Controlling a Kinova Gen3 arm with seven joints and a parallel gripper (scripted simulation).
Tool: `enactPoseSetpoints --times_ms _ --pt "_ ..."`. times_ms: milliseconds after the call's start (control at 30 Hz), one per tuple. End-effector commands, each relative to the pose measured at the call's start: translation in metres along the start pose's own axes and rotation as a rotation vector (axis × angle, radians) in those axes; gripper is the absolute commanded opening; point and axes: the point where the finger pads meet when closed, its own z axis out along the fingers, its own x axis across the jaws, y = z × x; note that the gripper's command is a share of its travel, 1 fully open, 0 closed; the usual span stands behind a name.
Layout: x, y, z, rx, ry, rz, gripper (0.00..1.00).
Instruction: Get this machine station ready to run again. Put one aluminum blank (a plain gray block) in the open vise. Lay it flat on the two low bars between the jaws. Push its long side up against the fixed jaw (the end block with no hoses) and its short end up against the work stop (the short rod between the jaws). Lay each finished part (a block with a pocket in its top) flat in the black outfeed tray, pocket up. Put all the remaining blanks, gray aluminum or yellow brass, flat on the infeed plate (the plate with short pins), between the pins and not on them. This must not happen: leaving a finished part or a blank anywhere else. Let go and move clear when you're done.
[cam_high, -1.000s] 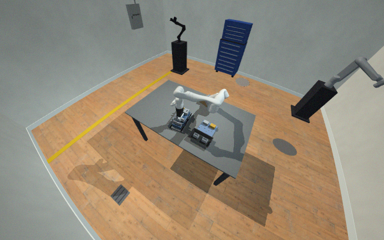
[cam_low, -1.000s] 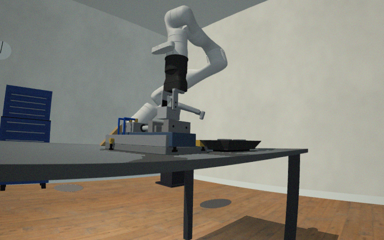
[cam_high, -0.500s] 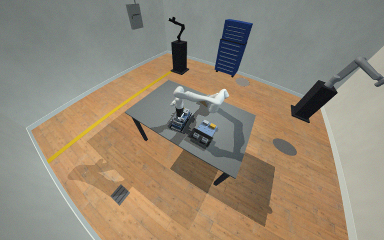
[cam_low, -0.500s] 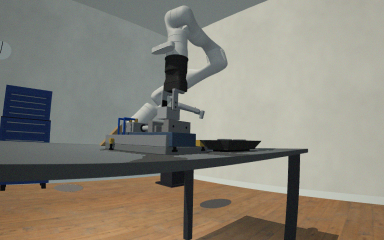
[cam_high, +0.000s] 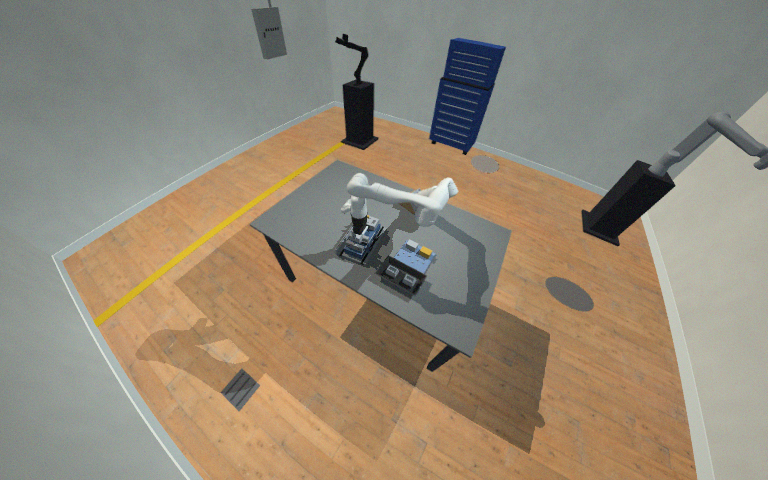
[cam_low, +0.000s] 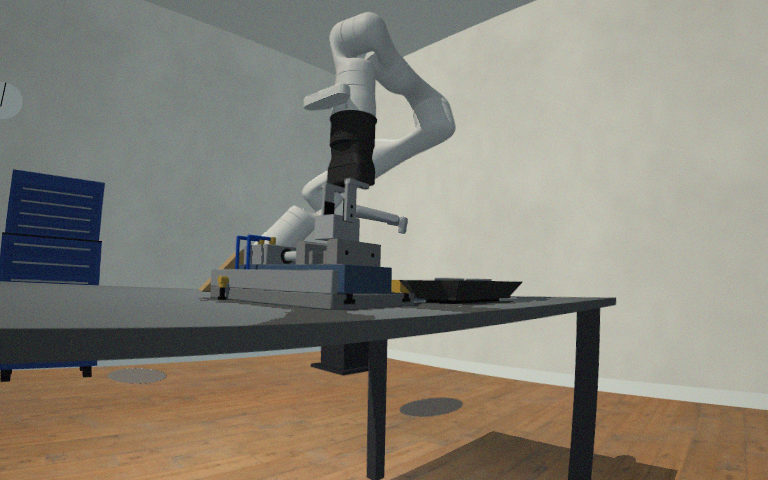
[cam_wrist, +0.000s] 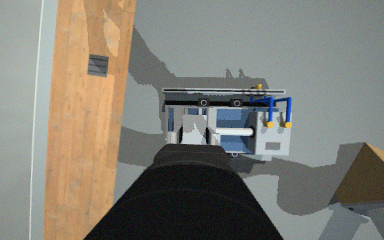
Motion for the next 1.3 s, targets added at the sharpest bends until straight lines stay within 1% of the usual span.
enactPoseSetpoints --times_ms 0,1267 --pt "-0.001 -0.002 0.002 0.003 -0.004 -0.006 0.00" --pt "-0.001 -0.001 0.015 0.003 -0.003 -0.007 0.00"
